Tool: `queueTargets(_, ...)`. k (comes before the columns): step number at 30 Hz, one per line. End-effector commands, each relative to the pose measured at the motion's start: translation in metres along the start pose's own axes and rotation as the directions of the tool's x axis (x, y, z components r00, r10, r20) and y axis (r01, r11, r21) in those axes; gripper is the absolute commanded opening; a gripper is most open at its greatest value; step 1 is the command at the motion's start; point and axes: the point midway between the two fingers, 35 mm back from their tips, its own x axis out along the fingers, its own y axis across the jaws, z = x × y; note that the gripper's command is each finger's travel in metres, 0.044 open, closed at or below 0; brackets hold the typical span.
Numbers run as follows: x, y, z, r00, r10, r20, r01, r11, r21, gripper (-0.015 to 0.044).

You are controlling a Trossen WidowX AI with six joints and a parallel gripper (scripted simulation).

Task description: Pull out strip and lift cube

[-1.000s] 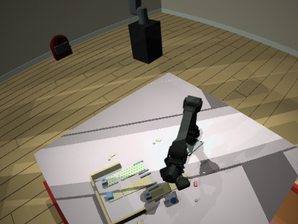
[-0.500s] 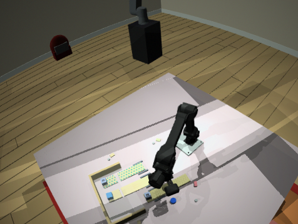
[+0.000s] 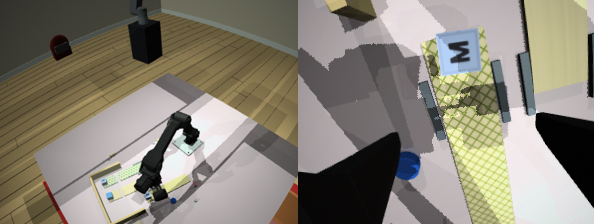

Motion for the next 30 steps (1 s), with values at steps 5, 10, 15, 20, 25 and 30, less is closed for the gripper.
queueTargets(5,0.000,-0.001,0.031,1.000,-0.005,-0.001,0.005,1.000,-0.003,0.0440)
queueTargets(10,0.000,-0.002,0.046,1.000,-0.005,0.001,0.005,1.000,-0.003,0.0440)
queueTargets(15,0.005,-0.002,0.046,1.000,-0.005,0.001,0.005,1.000,-0.003,0.0309)
queueTargets(20,0.014,-0.002,0.047,1.000,-0.005,0.001,0.005,1.000,-0.003,0.0250)
queueTargets(25,0.022,-0.002,0.047,1.000,-0.005,0.001,0.005,1.000,-0.003,0.0250)
queueTargets(30,0.030,-0.002,0.047,1.000,-0.005,0.001,0.005,1.000,-0.003,0.0250)
